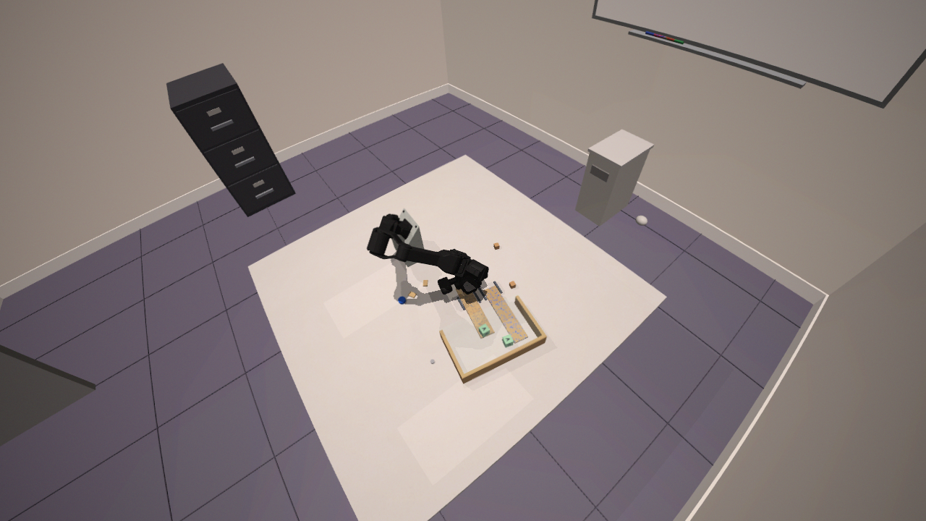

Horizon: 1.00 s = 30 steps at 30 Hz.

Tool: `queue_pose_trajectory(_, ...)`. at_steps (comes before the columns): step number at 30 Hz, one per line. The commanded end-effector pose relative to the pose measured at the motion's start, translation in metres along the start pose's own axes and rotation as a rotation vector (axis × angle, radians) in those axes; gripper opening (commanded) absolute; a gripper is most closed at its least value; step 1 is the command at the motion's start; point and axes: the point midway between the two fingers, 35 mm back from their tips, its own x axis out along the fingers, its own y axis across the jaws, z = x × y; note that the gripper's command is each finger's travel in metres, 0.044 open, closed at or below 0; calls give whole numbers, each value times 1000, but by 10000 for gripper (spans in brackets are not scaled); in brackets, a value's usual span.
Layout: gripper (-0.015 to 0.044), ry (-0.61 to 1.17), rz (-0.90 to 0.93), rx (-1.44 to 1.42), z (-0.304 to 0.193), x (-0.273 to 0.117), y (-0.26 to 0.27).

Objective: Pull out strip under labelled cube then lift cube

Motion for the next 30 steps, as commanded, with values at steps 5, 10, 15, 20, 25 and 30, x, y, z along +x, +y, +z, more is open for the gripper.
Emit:
queue_pose_trajectory(5,0,22,0,-6,-19,3,-2)
queue_pose_trajectory(10,0,23,0,-7,-26,3,-2)
queue_pose_trajectory(15,0,23,0,-7,-34,3,-3)
queue_pose_trajectory(20,0,23,0,-7,-41,3,-3)
queue_pose_trajectory(25,0,24,0,-7,-48,3,-3)
queue_pose_trajectory(30,0,24,0,-8,-56,3,-3)
